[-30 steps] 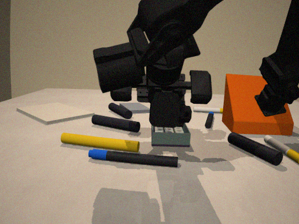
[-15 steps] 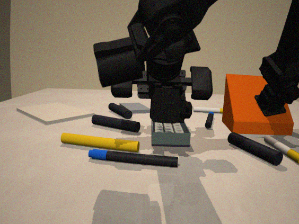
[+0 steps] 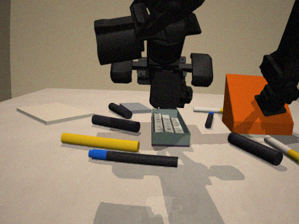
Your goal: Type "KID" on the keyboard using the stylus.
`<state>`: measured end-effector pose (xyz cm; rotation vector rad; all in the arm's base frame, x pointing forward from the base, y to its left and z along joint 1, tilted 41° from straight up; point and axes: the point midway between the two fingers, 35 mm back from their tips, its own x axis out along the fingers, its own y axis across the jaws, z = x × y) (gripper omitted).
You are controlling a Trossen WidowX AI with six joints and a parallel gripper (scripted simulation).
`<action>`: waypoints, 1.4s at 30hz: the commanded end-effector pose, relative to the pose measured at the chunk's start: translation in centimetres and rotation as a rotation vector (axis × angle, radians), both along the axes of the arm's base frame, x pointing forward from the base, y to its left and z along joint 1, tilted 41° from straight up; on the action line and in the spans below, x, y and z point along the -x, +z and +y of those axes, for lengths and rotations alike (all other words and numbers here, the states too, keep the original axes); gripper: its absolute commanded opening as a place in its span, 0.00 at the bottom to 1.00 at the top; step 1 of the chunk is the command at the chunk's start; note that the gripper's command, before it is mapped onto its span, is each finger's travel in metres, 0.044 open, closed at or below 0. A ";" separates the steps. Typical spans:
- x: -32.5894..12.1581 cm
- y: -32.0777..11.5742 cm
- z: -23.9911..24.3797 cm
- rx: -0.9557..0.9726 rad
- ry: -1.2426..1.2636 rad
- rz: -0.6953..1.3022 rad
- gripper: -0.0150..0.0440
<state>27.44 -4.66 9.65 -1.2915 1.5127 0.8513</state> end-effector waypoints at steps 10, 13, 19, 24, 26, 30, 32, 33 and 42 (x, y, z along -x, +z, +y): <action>1.3 3.3 3.7 -0.002 0.003 0.002 0.25; 1.6 4.0 4.3 -0.001 0.004 0.003 0.25; 1.5 3.2 5.0 -0.002 0.004 0.003 0.25; 1.4 2.4 5.6 -0.002 0.004 0.003 0.25; 1.3 2.4 5.6 -0.002 0.004 0.003 0.30; 1.2 2.2 5.8 -0.003 0.004 0.003 0.39; 1.2 2.2 5.9 -0.003 0.004 0.003 0.39; 1.2 2.2 5.9 -0.003 0.004 0.003 0.39; 1.1 1.8 6.2 -0.003 0.004 0.003 0.39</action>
